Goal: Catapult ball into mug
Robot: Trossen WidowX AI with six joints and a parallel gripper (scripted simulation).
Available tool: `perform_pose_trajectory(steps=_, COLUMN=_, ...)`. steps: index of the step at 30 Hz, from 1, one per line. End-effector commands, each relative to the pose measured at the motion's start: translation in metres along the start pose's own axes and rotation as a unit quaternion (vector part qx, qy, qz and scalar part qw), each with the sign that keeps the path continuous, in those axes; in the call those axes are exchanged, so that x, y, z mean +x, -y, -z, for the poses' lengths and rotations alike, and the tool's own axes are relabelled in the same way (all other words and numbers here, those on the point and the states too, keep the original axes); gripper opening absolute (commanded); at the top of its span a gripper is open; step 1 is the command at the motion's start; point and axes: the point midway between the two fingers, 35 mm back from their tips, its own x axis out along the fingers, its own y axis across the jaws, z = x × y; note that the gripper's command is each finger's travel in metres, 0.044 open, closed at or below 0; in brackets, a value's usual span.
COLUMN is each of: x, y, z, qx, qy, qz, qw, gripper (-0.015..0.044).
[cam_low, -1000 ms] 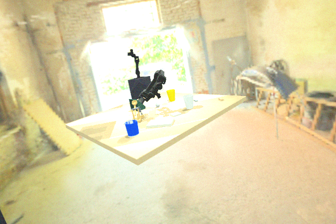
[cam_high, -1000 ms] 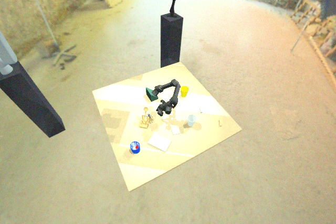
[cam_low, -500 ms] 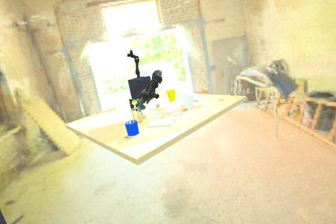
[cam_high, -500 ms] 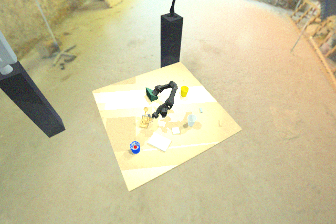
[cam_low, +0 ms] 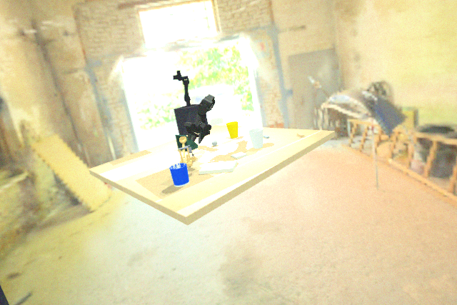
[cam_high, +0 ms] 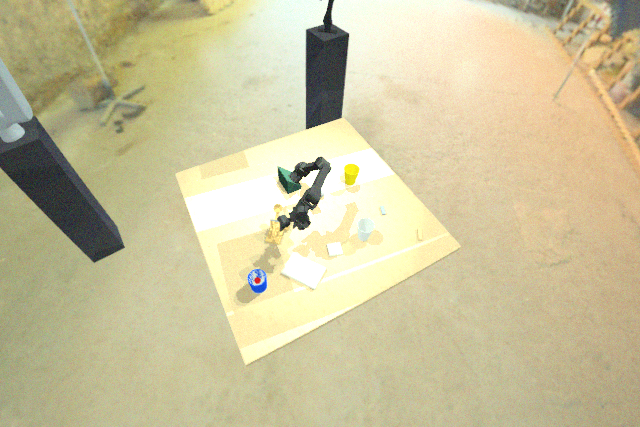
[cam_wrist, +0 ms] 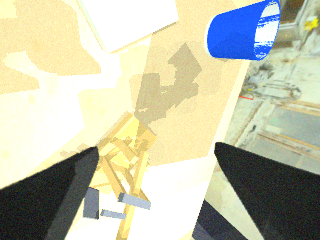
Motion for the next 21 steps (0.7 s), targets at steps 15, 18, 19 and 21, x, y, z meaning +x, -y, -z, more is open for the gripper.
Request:
perform_pose_trajectory(steps=15, x=0.005, y=0.093, z=-0.019, qx=0.258, qy=0.156, qz=-0.009, qw=0.954, gripper=0.0440)
perform_pose_trajectory(steps=18, x=0.004, y=0.109, z=-0.020, qx=0.297, qy=0.182, qz=-0.016, qw=0.937, gripper=0.0440)
perform_pose_trajectory(steps=19, x=0.004, y=0.114, z=-0.020, qx=0.310, qy=0.190, qz=-0.018, qw=0.932, gripper=0.0440)
perform_pose_trajectory(steps=21, x=0.003, y=0.125, z=-0.019, qx=0.335, qy=0.206, qz=-0.023, qw=0.919, gripper=0.0440)
